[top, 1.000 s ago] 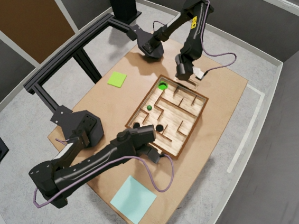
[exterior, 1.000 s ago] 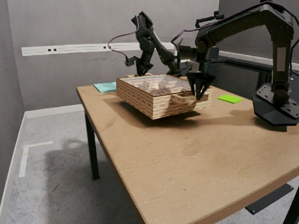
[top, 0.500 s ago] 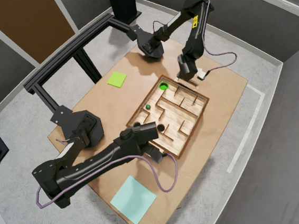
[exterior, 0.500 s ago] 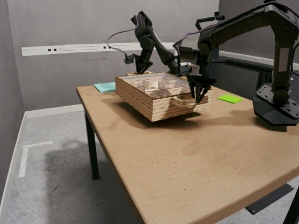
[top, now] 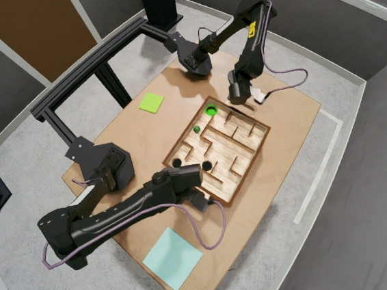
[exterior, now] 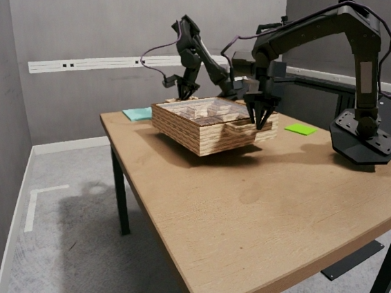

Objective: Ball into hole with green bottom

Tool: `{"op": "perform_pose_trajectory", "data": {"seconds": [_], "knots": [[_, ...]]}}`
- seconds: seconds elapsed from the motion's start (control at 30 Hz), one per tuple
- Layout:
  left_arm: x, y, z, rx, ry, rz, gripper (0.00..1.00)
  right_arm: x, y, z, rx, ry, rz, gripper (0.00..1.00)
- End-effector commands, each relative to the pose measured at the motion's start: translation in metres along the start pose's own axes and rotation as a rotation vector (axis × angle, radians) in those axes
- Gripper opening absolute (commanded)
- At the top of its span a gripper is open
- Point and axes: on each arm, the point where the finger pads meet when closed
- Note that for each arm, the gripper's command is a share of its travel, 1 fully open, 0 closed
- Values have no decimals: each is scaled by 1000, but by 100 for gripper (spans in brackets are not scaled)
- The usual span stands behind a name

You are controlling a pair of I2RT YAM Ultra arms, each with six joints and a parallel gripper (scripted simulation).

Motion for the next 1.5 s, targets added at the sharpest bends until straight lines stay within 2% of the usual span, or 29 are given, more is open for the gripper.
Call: {"op": "perform_pose_trajectory", "data": {"seconds": [0.0,0.03,0.07,0.13,0.17,0.2,0.23,0.47,0.5,0.7,0.8,0.9,0.93,1.03,1.07,1.13,1.17,1.2,1.3,1.47], "knots": [[33,11,-60,92,-195,-42,0,19,40,48,-65,193,-144,0],[33,13,-60,96,-197,-46,0,19,41,44,-75,190,-151,0],[33,12,-62,89,-196,-39,0,28,55,41,-101,207,-172,0],[32,13,-63,94,-199,-50,0,15,29,47,-47,184,-136,0],[32,12,-63,92,-198,-51,0,20,41,46,-69,190,-154,0],[40,27,-63,137,-256,-52,0,23,43,42,-65,155,-133,0],[30,13,-59,113,-253,-55,0,25,47,42,-70,144,-144,0],[17,12,-59,123,-300,-30,0,38,42,39,-59,85,-108,0],[15,9,-51,119,-272,-29,0,39,50,46,-65,121,-130,0],[22,20,-56,142,-292,-27,0,40,51,48,-53,126,-122,0],[15,7,-58,98,-251,12,0,38,50,50,-47,145,-99,0],[20,10,-52,105,-208,-14,0,31,57,56,-61,183,-139,0],[22,11,-54,105,-212,-16,0,18,33,58,-12,162,-98,0],[26,14,-49,108,-171,-39,0,24,47,44,-79,202,-148,0],[27,13,-59,104,-212,-20,0,22,38,42,-64,175,-122,0],[27,13,-59,104,-212,-20,0,22,38,42,-64,175,-122,0],[30,15,-49,104,-157,-46,0,21,44,47,-72,215,-151,0],[32,18,-51,113,-160,-75,0,20,47,46,-81,200,-172,0],[33,15,-59,104,-194,-60,0,16,37,44,-69,185,-151,0],[31,14,-60,121,-262,-75,0,25,45,42,-71,136,-162,0]]}}
Point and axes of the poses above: on each arm, the point where the finger pads meet when closed, its own x axis back along the fingers, its own z axis across the jaws, y = z × x, and after that the axes turned 15 degrees about x, right-handed
